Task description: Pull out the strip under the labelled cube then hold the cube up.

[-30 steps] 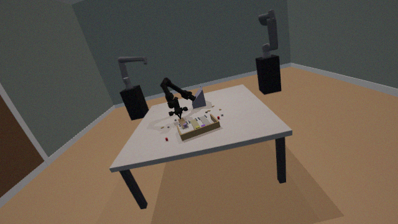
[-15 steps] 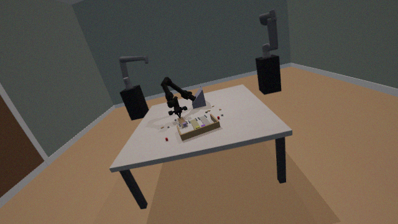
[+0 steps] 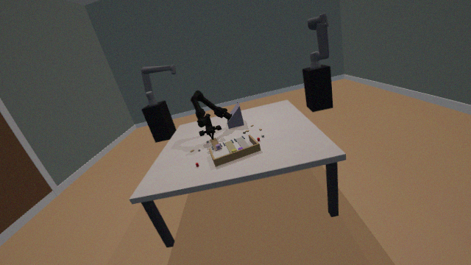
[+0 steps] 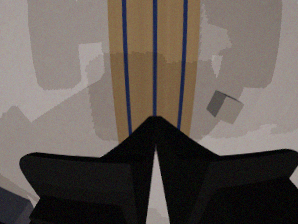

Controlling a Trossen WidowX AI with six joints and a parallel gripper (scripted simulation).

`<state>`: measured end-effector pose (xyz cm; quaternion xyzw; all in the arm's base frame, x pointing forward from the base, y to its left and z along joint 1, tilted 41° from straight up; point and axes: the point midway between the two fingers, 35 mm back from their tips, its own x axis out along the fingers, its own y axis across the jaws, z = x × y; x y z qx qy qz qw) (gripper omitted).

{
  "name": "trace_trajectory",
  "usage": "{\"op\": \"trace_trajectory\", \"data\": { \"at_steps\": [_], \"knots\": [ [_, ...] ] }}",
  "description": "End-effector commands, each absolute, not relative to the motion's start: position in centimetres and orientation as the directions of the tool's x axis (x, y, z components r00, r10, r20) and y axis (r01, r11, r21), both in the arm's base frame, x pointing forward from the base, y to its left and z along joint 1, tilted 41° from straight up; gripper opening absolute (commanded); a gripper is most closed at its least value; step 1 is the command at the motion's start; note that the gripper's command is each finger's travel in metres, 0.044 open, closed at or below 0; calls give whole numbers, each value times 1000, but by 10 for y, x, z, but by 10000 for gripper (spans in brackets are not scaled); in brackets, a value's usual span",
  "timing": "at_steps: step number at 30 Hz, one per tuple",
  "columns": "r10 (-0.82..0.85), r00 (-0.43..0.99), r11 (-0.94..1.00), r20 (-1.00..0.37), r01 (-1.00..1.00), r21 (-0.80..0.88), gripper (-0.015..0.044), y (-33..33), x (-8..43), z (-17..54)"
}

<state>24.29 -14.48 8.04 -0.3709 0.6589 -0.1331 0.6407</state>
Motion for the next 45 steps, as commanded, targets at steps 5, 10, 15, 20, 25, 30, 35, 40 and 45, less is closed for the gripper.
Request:
{"op": "trace_trajectory", "data": {
  "at_steps": [5,10,15,20,25,30,35,40,45],
  "knots": [
    [-662,66,693,-747,-326,-643,0,-149,234,76],
    [-662,66,693,-747,-326,-643,0,-149,234,76],
    [-662,66,693,-747,-326,-643,0,-149,234,76],
    [-662,66,693,-747,-326,-643,0,-149,234,76],
    [-662,66,693,-747,-326,-643,0,-149,234,76],
    [-658,80,694,-749,-322,-644,0,-131,242,95],
    [-660,66,695,-748,-325,-642,0,-117,241,111],
    [-660,66,698,-748,-314,-644,53,-116,246,109],
    [-660,67,705,-748,-288,-648,184,-109,266,107]
  ]
}}
